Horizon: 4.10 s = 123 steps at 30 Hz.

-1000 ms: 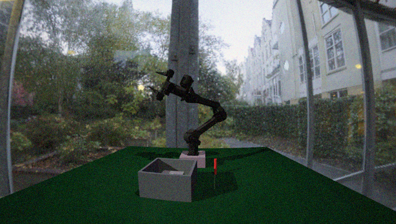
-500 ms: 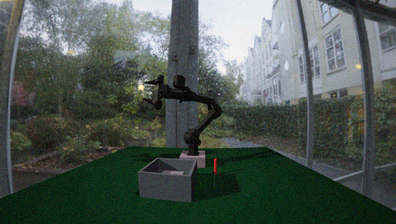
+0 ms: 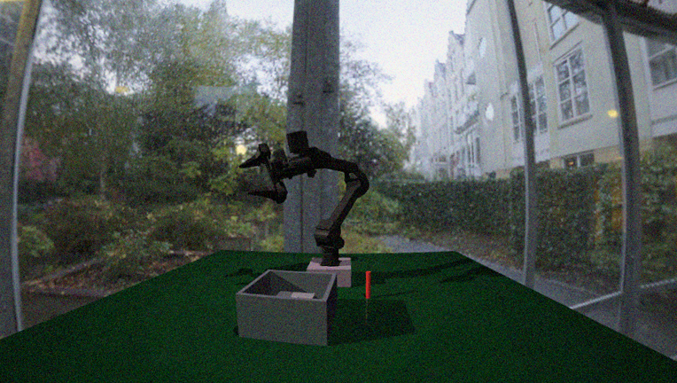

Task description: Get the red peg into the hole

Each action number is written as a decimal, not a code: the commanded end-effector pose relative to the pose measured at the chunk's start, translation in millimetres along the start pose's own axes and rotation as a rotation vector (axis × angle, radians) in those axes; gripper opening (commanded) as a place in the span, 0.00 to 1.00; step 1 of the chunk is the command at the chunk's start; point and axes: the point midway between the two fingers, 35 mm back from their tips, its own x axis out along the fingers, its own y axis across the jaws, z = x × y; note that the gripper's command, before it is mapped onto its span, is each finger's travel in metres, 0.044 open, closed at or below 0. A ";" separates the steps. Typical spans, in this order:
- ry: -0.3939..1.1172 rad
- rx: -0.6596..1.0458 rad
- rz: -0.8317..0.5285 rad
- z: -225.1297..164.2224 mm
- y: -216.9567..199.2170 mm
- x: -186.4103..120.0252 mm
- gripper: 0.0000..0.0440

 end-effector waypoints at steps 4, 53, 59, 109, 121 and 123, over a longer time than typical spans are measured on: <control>0.040 0.137 0.194 8.5 43.6 1.0 1.00; 1.009 0.565 0.684 -5.3 268.4 -195.4 1.00; 1.050 0.551 0.663 -13.4 289.1 -208.7 1.00; 1.024 0.525 0.614 -53.4 394.1 -187.6 0.00; 0.943 0.573 0.612 -11.1 354.1 -182.6 0.00; 0.932 0.589 0.609 -3.3 346.6 -181.0 0.00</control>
